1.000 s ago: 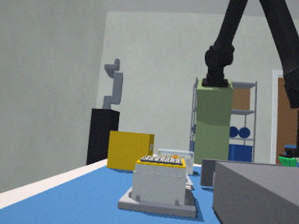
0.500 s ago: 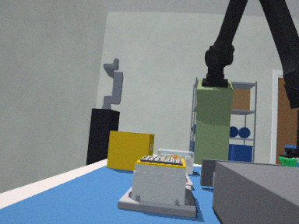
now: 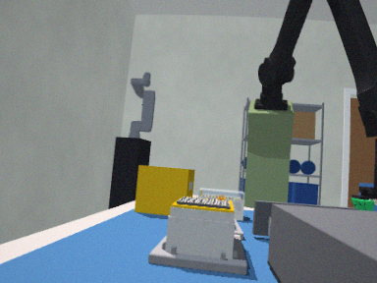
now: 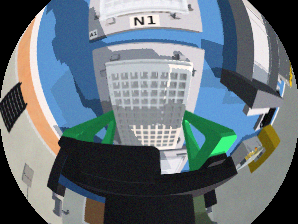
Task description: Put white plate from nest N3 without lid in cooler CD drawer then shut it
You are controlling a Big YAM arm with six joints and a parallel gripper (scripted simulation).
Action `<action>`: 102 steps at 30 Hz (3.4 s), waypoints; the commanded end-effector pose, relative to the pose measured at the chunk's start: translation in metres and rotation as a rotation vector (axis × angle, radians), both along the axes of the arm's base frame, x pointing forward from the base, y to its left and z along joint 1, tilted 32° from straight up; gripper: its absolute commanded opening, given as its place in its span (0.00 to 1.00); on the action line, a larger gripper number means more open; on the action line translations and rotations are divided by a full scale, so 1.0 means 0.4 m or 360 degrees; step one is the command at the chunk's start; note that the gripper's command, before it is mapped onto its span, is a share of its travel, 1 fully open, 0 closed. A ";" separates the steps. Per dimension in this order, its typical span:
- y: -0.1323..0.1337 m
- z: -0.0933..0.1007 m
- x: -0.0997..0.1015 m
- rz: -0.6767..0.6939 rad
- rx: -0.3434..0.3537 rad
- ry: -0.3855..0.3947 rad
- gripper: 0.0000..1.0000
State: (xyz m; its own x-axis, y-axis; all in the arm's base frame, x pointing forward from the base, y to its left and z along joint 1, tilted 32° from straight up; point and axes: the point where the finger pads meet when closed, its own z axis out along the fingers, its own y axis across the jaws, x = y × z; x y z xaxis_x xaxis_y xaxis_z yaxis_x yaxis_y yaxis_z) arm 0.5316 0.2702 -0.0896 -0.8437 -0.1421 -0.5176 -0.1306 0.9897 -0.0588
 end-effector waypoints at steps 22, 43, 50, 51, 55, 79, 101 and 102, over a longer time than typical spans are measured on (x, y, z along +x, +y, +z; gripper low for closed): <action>0.021 0.065 0.023 0.0014 0.0032 -0.0061 0.00; 0.023 0.066 -0.008 0.0015 0.0024 -0.0037 0.00; 0.025 0.072 -0.001 0.0011 0.0033 -0.0050 0.00; 0.025 0.072 -0.001 0.0011 0.0033 -0.0050 0.00; 0.025 0.072 -0.001 0.0011 0.0033 -0.0050 0.00; 0.025 0.072 -0.001 0.0011 0.0033 -0.0050 0.00; 0.027 0.109 -0.039 0.0015 0.0028 -0.0037 0.00; 0.027 0.112 -0.041 0.0015 0.0028 -0.0037 0.00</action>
State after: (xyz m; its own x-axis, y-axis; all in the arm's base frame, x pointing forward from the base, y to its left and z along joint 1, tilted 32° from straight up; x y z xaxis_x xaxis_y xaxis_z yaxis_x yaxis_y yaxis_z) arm 0.5219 0.2710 -0.0624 -0.8382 -0.1430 -0.5263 -0.1335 0.9895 -0.0561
